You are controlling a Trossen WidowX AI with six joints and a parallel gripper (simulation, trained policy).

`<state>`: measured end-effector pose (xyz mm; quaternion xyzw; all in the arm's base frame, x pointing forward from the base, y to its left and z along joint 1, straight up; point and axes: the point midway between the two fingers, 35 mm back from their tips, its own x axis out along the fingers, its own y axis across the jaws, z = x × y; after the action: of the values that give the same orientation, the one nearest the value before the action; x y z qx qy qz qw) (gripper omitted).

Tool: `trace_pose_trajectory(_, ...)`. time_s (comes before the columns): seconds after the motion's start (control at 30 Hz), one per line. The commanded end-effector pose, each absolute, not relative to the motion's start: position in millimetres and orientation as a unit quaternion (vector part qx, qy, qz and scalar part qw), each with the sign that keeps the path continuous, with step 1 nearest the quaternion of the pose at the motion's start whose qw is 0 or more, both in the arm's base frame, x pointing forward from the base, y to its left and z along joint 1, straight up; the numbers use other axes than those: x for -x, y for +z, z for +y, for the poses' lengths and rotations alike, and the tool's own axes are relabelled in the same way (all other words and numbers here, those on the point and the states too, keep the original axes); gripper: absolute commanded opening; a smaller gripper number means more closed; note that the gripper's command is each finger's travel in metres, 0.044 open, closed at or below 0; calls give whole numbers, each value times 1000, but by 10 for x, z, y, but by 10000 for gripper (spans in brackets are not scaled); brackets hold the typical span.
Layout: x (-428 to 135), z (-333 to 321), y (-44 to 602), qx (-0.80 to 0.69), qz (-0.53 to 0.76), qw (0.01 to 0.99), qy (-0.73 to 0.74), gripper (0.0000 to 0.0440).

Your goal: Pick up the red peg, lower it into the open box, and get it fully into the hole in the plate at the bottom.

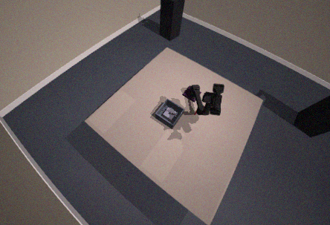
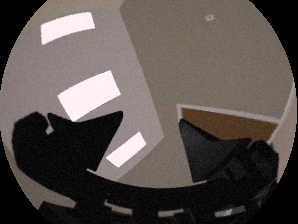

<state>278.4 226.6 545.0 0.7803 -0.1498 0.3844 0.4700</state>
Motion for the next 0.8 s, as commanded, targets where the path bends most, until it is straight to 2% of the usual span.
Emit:
trace_pose_trajectory(0.0,-2718,2233,5497,-780,-156,462,393,417)
trace_pose_trajectory(0.07,-2563,2162,5594,-781,-167,437,414,440)
trace_pose_trajectory(0.77,-1143,1221,6098,-783,-185,117,582,440)
